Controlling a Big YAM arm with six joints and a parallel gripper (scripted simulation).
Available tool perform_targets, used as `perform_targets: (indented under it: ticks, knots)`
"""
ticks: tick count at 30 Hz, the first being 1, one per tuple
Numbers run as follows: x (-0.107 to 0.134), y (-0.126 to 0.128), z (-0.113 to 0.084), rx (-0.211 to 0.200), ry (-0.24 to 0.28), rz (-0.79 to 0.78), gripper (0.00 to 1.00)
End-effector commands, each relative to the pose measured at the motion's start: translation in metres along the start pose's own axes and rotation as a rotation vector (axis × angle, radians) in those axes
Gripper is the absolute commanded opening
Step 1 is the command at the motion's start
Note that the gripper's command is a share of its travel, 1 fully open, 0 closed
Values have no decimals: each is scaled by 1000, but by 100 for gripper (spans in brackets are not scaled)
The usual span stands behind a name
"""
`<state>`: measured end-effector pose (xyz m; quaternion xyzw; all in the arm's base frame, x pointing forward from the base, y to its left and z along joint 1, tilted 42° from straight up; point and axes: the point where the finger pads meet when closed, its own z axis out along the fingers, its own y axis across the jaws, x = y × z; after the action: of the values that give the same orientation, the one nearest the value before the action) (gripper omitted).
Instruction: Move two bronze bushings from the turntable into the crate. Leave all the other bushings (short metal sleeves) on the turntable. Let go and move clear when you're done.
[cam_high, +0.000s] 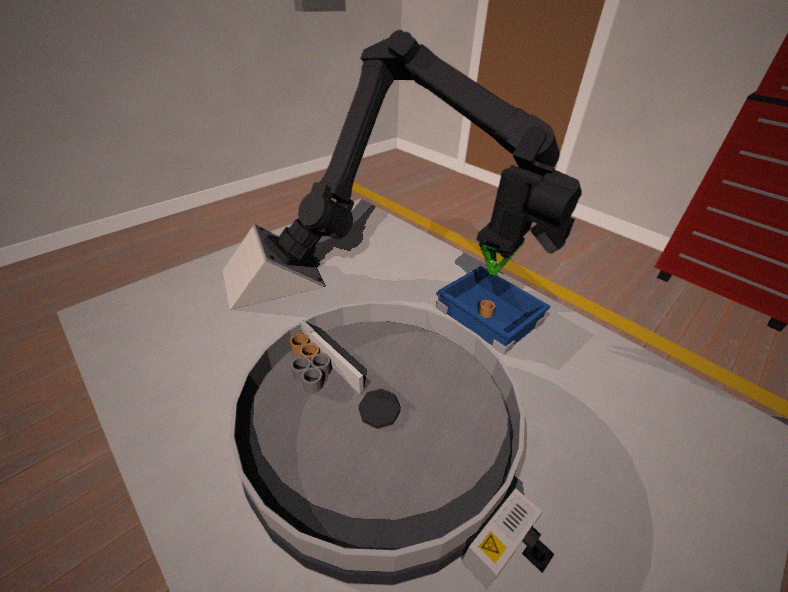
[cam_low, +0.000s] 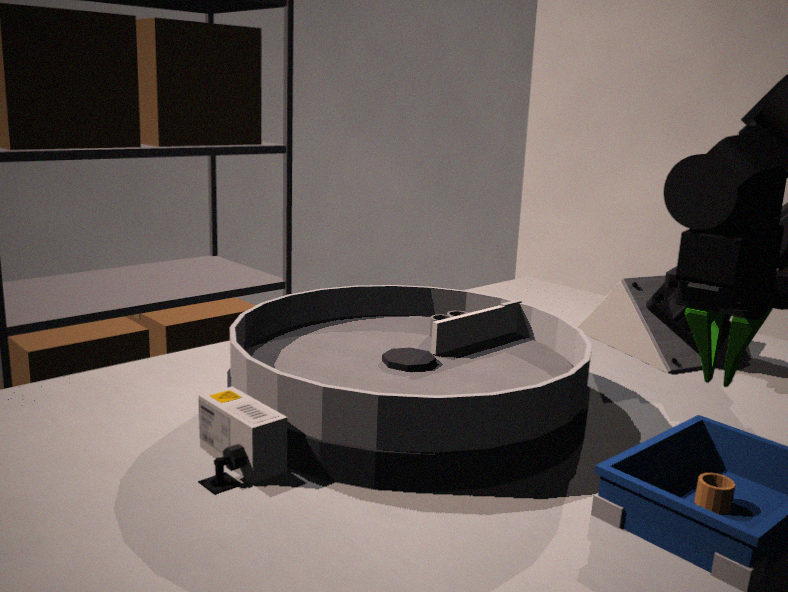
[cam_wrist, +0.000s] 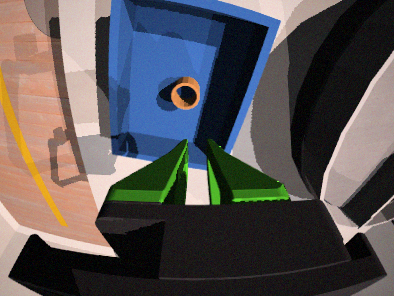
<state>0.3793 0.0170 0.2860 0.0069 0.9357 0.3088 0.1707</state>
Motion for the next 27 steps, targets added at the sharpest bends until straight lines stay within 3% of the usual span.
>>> perform_targets:
  ticks: [1,27]
  knots:
    - [-20,15,-28,10,-66,-56,14]
    - [-21,11,-29,13,-69,-48,13]
